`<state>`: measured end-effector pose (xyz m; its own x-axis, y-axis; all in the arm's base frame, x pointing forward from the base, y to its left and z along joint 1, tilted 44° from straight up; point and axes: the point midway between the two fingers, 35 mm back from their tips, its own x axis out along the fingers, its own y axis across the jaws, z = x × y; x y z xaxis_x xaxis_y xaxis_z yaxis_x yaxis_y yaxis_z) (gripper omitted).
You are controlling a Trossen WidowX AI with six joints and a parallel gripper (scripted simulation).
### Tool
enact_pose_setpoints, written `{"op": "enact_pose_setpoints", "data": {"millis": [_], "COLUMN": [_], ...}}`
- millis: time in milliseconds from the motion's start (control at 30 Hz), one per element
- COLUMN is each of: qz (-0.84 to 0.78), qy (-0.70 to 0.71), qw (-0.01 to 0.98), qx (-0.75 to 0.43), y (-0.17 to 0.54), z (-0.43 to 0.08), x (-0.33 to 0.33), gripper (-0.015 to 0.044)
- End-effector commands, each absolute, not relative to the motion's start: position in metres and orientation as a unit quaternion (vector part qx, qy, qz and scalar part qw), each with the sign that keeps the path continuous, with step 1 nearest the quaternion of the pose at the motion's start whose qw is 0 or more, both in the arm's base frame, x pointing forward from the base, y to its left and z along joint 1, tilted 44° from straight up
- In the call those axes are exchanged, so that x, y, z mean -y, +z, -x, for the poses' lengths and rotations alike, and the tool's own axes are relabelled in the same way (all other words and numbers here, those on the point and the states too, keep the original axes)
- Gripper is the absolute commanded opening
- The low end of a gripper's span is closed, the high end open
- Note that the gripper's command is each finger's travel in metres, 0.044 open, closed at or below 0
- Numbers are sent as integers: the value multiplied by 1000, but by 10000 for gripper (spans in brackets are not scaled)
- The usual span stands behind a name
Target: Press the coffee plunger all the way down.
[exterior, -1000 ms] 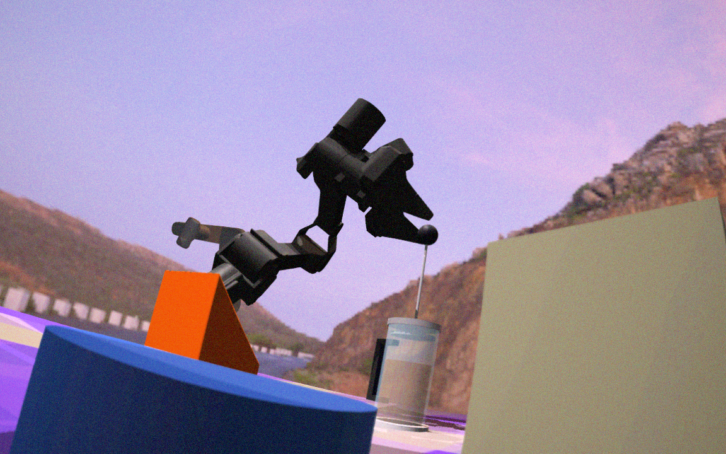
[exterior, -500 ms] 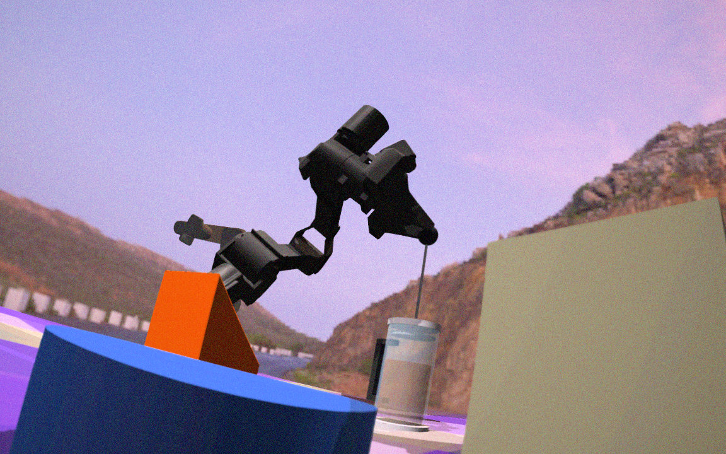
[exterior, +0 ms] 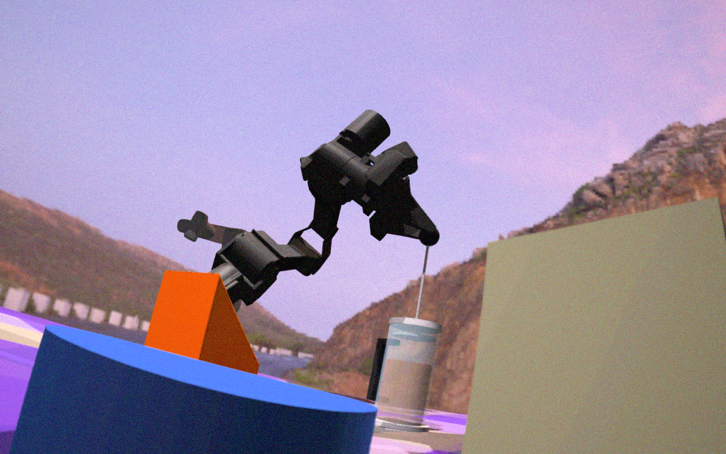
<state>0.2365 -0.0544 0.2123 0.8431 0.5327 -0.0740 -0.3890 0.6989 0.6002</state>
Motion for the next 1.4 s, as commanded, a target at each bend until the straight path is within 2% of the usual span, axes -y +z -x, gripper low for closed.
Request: {"op": "enact_pose_setpoints", "data": {"millis": [0,1367], "qz": [-294,-288], "qy": [250,247], "qw": [914,915], "qx": [-127,-136], "y": [205,152], "z": [-239,-260], "x": [51,14], "gripper": [115,115]}}
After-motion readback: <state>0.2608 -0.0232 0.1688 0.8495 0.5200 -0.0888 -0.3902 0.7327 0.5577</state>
